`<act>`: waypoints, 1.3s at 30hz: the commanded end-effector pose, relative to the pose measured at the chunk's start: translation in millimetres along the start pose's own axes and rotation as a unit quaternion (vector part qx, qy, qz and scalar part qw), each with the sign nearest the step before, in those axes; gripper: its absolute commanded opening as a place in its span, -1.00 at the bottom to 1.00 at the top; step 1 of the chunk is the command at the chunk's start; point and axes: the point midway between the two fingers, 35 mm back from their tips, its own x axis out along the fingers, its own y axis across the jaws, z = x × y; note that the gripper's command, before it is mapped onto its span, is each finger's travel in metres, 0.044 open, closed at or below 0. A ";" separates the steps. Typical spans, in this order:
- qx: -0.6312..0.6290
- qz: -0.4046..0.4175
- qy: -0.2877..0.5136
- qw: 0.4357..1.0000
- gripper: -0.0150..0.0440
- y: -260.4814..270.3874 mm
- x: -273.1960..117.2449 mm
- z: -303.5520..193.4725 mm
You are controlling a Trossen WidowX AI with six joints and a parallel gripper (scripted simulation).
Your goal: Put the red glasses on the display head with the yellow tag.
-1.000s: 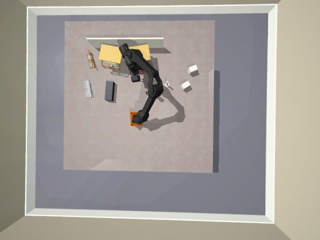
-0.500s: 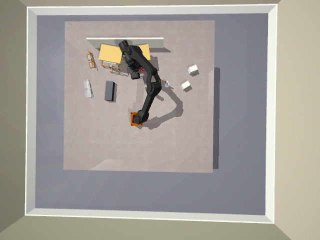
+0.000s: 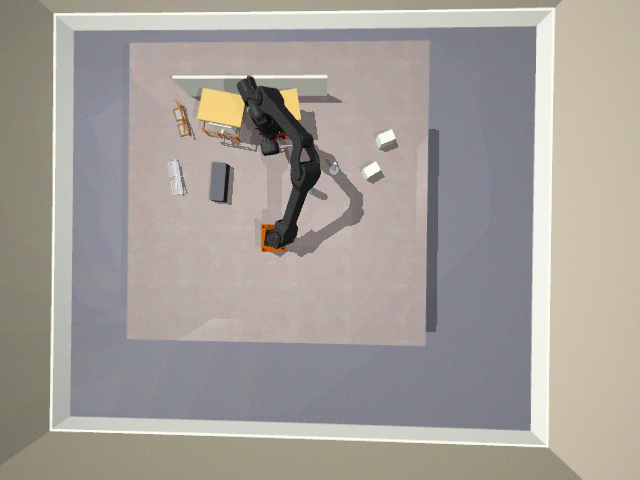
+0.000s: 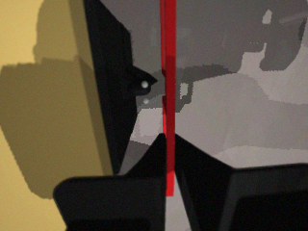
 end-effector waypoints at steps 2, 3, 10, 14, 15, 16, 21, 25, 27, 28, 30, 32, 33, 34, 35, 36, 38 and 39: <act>-0.002 0.002 -0.001 1.000 -0.49 2.7 -0.9 0.9; -0.002 0.002 -0.001 1.000 -0.49 2.8 -0.9 0.9; -0.002 0.002 -0.001 1.000 -0.49 2.4 0.3 0.9; -0.002 0.002 -0.001 1.000 -0.49 2.2 1.1 1.0; -0.002 0.002 -0.001 1.000 -0.49 2.2 1.4 1.0; -0.002 0.002 -0.001 1.000 -0.49 2.2 1.7 1.0; -0.002 0.002 -0.001 1.000 -0.49 2.4 4.8 1.1; -0.002 0.002 -0.001 1.000 -0.49 2.5 5.7 1.1; 0.002 0.002 0.001 1.000 -0.40 2.9 4.4 1.1; 0.002 0.002 0.001 1.000 -0.31 2.9 4.4 1.1; 0.002 0.002 0.001 1.000 -0.14 2.9 4.4 1.1; 0.002 0.002 0.001 1.000 -0.13 2.9 4.4 1.1; 0.002 0.002 0.001 1.000 -0.13 2.9 4.4 1.1; 0.002 0.002 0.001 1.000 -0.13 2.9 4.4 1.1; 0.002 0.002 0.001 1.000 -0.13 2.9 4.4 1.1; 0.002 0.002 0.001 1.000 -0.13 2.9 4.4 1.1; 0.002 0.002 0.001 1.000 -0.13 2.9 4.4 1.1; 0.002 0.001 0.001 1.000 -0.13 3.0 2.7 1.0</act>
